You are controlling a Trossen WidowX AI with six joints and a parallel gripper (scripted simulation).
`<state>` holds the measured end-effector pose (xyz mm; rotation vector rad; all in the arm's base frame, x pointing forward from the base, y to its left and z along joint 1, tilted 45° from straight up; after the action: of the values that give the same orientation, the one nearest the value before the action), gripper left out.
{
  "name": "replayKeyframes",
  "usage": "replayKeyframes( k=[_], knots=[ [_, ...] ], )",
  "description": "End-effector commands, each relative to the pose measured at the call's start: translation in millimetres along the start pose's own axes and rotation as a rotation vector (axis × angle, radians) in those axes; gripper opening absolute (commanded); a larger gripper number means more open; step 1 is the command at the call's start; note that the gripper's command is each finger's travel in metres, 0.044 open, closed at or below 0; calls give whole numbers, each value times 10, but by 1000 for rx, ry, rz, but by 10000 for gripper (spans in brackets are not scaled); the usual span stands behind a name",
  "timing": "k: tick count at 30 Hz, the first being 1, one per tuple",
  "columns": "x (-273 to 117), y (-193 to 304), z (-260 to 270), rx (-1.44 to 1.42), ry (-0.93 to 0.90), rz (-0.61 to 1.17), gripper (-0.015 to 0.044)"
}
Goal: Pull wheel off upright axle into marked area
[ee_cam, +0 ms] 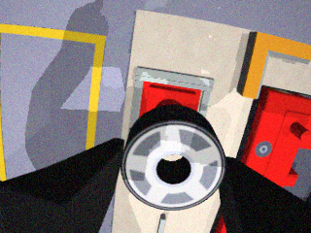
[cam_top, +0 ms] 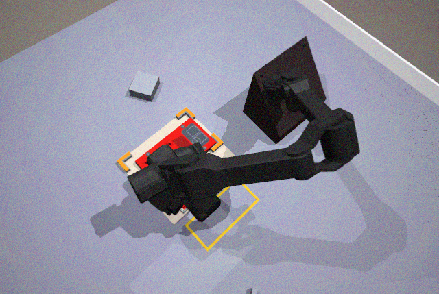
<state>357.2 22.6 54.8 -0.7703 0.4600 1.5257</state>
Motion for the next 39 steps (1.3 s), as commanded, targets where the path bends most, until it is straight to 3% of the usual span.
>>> replayKeyframes(
  k=[1, 9, 39],
  knots=[
    [-61, -4, 0, -4, 3, 0, 0],
    [-344, 10, -12, -3, 3, 0, 0],
    [-339, 287, 778, -1, 2, 1, 0]
  ],
)
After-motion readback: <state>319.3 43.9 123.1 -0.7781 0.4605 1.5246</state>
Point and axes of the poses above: the point midway between the two fingers, 35 mm back from their tips, its own x axis out along the fingers, its own z axis across the jaws, y = z × x, the point moved 5 cm from there along -x, back along the fingers, and after that the axes turned 9 degrees about -x, right-handed, at the moved point
